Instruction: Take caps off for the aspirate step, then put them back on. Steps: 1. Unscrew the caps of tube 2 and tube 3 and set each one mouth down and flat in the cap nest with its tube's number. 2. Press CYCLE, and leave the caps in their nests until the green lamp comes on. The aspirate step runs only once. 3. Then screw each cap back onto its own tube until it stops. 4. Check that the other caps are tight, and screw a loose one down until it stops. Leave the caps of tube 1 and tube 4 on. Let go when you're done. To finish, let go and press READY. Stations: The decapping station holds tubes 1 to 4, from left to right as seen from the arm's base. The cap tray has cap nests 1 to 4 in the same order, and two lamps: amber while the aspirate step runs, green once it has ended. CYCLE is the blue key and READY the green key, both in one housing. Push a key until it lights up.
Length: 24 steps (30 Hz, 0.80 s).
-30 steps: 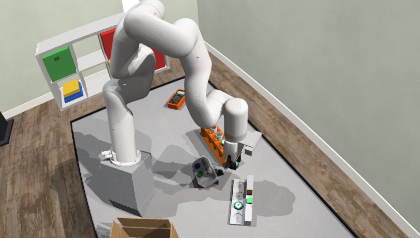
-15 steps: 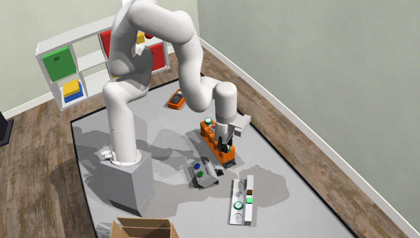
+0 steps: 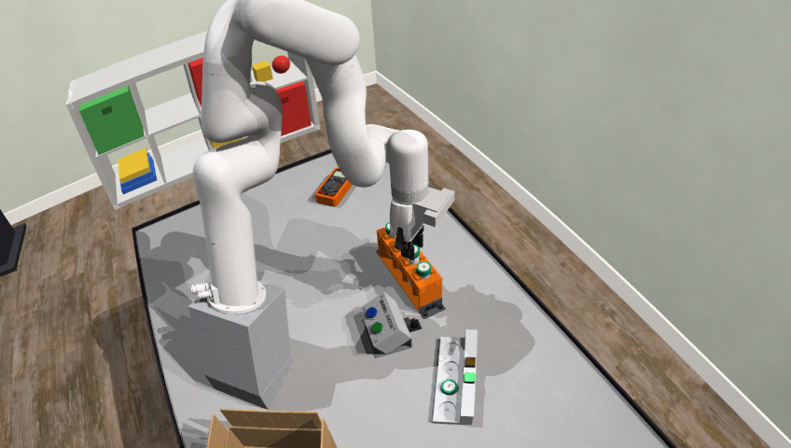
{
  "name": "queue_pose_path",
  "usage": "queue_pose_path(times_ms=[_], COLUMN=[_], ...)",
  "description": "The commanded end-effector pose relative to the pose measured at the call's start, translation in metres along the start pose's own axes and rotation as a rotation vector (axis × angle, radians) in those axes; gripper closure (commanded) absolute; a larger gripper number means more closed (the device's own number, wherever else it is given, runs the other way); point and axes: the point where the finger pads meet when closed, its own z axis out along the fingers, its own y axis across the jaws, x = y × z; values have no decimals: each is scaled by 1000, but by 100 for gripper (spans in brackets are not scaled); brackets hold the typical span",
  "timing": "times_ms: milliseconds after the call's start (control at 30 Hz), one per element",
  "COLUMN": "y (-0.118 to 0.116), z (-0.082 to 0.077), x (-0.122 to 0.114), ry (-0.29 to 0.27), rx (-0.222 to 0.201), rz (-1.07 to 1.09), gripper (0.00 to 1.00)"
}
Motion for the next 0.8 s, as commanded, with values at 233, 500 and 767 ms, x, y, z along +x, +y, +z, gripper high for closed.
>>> queue_pose_path(times_ms=[233, 500, 767], y=[-50, -52, -52], z=[-4, -4, 5], x=[-51, -53, -53], ry=[6, 6, 6], rx=[1, 1, 1], rz=[3, 3, 3], gripper=[100, 100, 100])
